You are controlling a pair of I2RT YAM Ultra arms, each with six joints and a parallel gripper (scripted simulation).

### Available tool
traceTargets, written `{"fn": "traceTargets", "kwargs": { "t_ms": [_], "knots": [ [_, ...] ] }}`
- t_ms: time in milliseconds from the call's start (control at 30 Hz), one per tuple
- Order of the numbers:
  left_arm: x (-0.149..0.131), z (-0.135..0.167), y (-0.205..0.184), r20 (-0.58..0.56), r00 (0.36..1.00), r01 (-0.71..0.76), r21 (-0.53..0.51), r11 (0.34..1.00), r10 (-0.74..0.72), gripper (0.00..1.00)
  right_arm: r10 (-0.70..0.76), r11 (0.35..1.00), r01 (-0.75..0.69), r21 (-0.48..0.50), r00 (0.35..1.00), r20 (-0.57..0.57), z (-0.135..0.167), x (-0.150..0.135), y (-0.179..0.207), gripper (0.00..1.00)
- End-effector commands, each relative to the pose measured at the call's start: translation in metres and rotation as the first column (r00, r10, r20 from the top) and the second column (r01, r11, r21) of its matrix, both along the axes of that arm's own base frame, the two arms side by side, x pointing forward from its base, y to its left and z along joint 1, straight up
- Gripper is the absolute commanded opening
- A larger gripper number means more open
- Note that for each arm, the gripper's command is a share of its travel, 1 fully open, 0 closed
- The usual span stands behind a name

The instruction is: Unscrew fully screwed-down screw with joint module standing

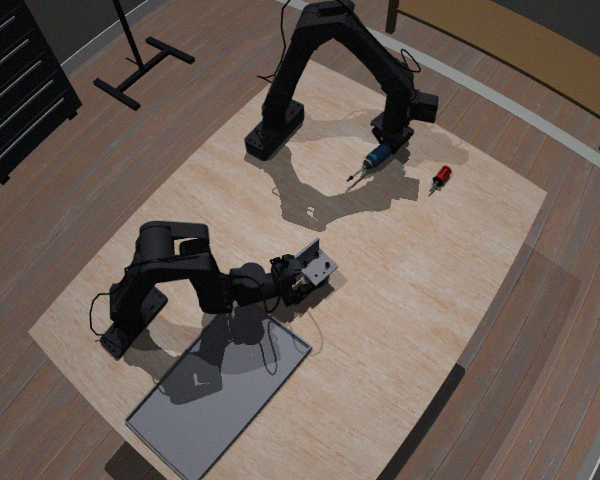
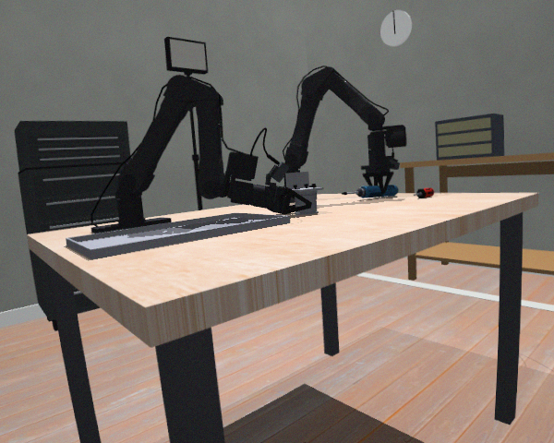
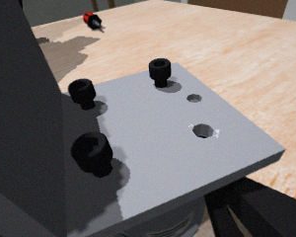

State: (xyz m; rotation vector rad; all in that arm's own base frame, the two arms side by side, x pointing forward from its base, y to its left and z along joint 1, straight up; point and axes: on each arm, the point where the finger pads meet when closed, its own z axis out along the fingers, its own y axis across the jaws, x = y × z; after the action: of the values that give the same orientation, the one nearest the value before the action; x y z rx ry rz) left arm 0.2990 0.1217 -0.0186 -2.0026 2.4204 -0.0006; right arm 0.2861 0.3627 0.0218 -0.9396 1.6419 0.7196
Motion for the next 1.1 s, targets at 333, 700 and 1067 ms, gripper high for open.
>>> {"fn": "traceTargets", "kwargs": {
  "t_ms": [333, 700, 1067],
  "knots": [
    [0.0022, -0.0012, -0.0038, 0.005, 1.0, 0.019, 0.006, 1.0, -0.019, 0.42, -0.003, 1.0, 0.003, 0.002, 1.0, -0.001, 0.0018, 0.0012, 0.0016, 0.59],
    [0.0033, 0.0025, -0.0005, 0.012, 1.0, 0.006, 0.006, 1.0, -0.007, 0.42, -0.003, 1.0, 0.003, 0.002, 1.0, -0.001, 0.0018, 0.0012, 0.0016, 0.59],
    [0.0033, 0.0025, -0.0005, 0.012, 1.0, 0.006, 0.006, 1.0, -0.007, 0.49, -0.003, 1.0, 0.003, 0.002, 1.0, -0.001, 0.0018, 0.0012, 0.0016, 0.59]
  ]
}}
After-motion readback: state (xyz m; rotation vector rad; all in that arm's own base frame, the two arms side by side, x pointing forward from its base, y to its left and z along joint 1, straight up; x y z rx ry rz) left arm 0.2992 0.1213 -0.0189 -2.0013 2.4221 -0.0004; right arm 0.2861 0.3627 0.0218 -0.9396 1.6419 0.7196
